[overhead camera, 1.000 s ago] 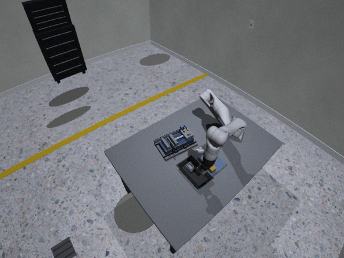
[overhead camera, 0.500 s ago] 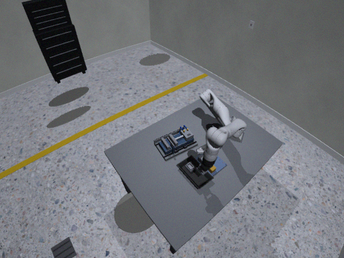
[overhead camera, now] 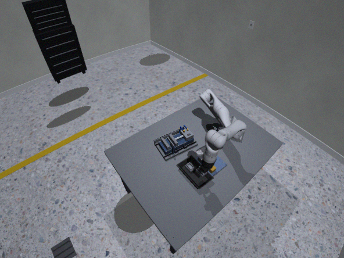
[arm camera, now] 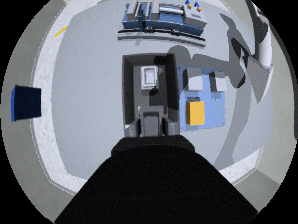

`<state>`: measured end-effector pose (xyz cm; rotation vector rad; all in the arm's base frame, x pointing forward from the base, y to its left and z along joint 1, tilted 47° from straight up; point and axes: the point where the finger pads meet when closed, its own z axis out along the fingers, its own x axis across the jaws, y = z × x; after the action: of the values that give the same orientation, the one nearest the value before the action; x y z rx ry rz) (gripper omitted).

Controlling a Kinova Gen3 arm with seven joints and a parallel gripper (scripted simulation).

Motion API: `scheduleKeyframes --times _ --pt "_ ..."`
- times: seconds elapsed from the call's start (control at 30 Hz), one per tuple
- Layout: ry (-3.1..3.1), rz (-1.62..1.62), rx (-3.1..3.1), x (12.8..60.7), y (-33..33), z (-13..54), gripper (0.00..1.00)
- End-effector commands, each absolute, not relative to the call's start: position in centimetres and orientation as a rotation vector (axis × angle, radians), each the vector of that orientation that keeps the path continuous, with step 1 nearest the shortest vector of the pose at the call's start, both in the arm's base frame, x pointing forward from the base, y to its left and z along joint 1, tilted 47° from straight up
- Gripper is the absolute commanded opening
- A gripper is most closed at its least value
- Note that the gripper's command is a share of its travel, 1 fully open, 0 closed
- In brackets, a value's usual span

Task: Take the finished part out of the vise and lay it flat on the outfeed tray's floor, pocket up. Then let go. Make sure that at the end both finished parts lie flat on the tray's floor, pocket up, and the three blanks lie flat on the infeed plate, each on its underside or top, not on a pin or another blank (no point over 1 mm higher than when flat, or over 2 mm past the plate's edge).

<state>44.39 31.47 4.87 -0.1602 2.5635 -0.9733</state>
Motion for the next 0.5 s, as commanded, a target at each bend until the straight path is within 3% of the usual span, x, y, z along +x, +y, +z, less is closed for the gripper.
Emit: scheduleKeyframes --times 0.0,0.47 --pt "2.563 -0.976 -0.159 44.4 31.3 4.7 0.0" --pt "2.563 -0.976 -0.159 45.5 29.6 2.8 0.0"
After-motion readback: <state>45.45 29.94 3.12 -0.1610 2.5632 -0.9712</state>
